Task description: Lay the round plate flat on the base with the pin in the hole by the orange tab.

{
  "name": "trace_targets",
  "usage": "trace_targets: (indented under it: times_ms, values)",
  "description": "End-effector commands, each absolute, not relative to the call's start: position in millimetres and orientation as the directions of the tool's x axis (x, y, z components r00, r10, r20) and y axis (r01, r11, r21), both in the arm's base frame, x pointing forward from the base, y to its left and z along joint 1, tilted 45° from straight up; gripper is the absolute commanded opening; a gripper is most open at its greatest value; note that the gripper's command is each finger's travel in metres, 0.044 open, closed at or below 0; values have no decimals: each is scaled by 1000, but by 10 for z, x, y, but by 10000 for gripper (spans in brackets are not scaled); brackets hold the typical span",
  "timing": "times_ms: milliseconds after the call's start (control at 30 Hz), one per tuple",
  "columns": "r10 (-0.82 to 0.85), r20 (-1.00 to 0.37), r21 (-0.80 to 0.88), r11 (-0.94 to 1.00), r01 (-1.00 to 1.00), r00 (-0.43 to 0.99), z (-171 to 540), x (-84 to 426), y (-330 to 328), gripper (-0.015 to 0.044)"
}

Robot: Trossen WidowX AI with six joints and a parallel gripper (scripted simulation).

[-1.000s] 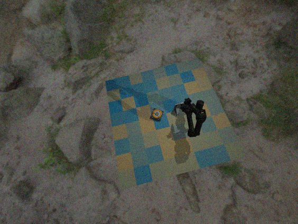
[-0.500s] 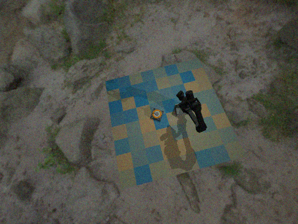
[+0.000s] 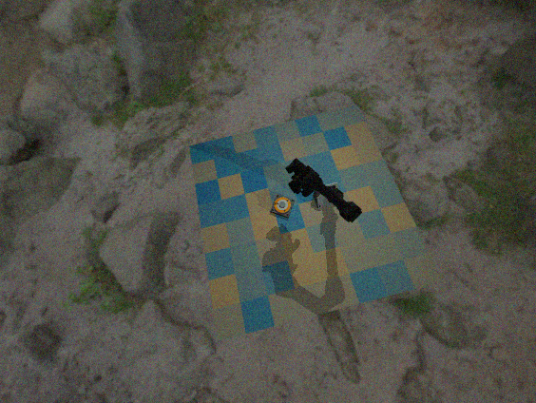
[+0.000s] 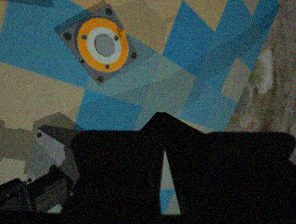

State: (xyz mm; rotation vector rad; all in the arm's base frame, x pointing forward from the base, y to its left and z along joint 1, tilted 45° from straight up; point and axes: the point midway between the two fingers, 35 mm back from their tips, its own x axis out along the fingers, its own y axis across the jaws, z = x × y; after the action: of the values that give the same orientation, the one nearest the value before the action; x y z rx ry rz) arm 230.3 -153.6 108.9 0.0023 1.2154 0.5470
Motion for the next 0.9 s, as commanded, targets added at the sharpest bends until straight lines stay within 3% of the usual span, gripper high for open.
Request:
trace_targets:
  times_ms: [0, 300, 467, 867]
  values:
    - [485, -852, 406, 849, -338, 195, 879, 2708, -1344, 0]
    - [657, -753, 648, 748, -143, 28, 220, 3372, -629, 0]
    - [696, -717, 696, 715, -64, -35, -42, 3470, -370, 0]
    - [698, -715, 699, 712, -59, -38, -339, 3433, -127, 0]
